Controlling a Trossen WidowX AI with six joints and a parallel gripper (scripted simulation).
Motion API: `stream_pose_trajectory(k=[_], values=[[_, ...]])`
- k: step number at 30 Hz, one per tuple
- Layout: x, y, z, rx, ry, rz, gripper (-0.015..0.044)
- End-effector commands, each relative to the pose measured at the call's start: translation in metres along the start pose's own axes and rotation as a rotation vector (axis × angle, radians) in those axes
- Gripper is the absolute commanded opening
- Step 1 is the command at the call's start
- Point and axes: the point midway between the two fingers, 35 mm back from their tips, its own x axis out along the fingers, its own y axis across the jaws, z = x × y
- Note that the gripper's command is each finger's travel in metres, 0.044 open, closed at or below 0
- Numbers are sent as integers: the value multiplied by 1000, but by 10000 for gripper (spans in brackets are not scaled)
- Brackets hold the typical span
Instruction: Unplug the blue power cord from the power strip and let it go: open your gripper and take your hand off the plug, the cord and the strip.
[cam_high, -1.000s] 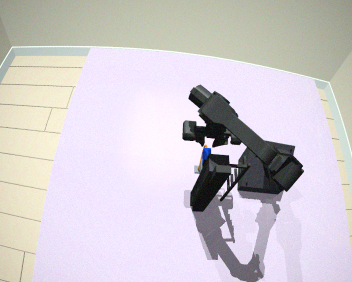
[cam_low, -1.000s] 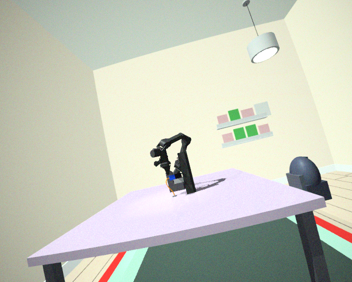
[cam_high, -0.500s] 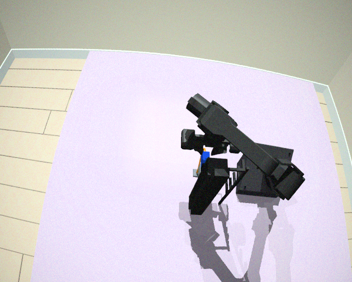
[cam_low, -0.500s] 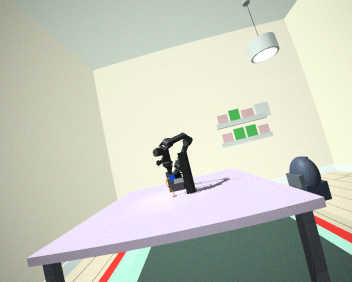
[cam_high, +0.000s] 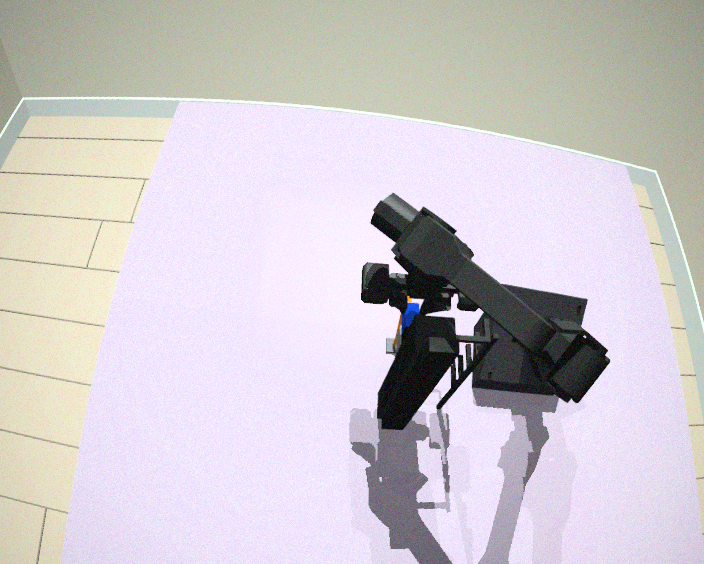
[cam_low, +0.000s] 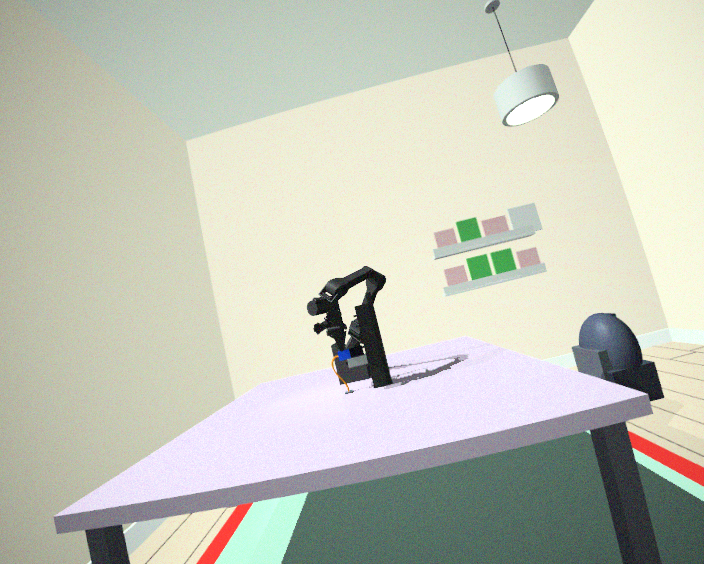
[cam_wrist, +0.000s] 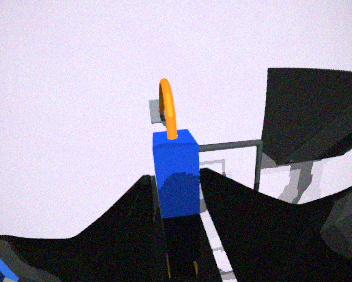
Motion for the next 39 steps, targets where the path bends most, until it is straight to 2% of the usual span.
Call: stream_pose_trajectory(k=[1,10,39], values=[[0,0,0,0,0,1,55],[0,0,0,0,0,1,0],[0,0,0,0,0,1,0]])
